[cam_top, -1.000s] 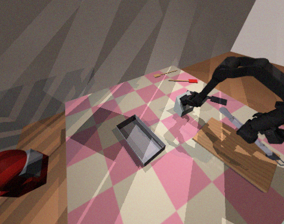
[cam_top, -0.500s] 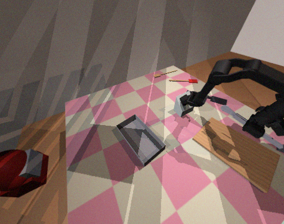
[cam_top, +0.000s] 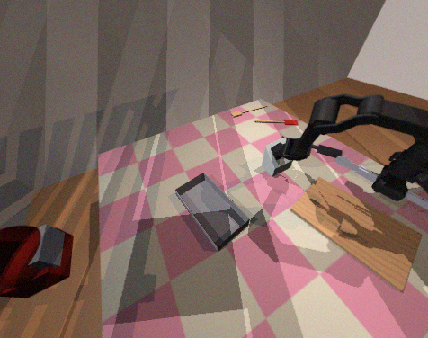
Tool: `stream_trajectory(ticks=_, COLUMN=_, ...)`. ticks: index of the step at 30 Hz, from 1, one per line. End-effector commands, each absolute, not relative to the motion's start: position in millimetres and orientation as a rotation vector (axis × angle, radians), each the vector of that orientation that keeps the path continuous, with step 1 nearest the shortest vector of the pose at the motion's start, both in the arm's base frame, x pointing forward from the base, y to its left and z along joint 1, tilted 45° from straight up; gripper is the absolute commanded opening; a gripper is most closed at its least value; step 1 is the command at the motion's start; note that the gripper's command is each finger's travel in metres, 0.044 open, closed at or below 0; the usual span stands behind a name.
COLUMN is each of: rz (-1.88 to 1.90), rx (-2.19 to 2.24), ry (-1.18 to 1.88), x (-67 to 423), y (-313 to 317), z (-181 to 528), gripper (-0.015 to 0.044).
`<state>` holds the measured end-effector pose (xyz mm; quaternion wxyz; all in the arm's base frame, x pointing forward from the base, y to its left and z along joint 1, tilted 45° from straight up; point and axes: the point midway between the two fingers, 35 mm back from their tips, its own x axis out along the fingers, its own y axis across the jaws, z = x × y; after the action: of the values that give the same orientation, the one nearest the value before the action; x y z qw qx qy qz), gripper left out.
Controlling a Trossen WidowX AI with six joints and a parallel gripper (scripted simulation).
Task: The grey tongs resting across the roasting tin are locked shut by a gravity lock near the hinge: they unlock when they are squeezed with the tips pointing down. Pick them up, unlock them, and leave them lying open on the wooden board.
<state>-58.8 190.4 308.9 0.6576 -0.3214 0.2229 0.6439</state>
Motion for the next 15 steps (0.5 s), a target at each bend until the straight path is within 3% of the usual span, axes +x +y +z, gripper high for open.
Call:
stream_trajectory(ticks=1, rz=1.461, rx=-0.714, ry=0.497, x=-59.3, y=189.7, z=310.7, gripper=-0.0150)
stream_trajectory(ticks=15, rz=1.574, rx=-0.612, ry=0.306, x=-67.9, y=195.4, z=313.6, gripper=-0.0150)
